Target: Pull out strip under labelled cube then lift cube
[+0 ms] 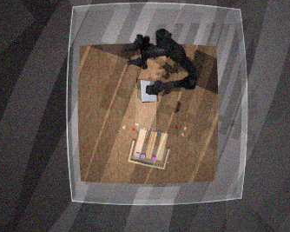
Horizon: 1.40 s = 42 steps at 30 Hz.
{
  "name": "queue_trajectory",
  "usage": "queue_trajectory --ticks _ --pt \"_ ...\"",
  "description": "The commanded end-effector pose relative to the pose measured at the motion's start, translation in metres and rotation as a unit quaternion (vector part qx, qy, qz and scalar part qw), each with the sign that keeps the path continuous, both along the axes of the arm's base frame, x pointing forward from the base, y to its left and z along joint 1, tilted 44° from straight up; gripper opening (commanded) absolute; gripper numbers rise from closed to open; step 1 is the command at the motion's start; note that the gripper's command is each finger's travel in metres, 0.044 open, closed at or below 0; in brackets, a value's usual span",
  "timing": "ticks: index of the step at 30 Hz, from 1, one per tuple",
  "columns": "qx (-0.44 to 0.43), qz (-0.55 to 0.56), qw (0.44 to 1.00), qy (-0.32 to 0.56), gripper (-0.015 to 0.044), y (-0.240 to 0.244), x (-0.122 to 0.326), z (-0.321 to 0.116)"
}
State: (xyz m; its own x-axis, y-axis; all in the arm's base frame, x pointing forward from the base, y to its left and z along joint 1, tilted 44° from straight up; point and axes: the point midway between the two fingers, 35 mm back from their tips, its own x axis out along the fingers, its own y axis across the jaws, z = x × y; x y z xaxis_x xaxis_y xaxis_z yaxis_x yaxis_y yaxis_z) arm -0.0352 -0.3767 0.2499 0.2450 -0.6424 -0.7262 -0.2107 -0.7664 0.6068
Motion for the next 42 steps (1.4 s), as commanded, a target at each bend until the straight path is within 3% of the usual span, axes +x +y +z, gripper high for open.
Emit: queue_trajectory --ticks 1,11,21,27,33,42 --pt "-0.038 0.156 0.987 0.027 0.04 -0.005 0.071 -0.022" --pt "-0.16 0.49 0.854 0.067 0.04 0.044 0.23 -0.074" --pt "-0.309 0.733 0.603 0.057 0.04 0.173 0.341 -0.123" --pt "-0.4 0.816 0.416 0.024 0.04 0.273 0.367 -0.148" --pt "-0.482 0.846 0.225 -0.029 0.04 0.37 0.359 -0.169" --pt "-0.491 0.846 0.204 -0.035 0.04 0.38 0.356 -0.171"
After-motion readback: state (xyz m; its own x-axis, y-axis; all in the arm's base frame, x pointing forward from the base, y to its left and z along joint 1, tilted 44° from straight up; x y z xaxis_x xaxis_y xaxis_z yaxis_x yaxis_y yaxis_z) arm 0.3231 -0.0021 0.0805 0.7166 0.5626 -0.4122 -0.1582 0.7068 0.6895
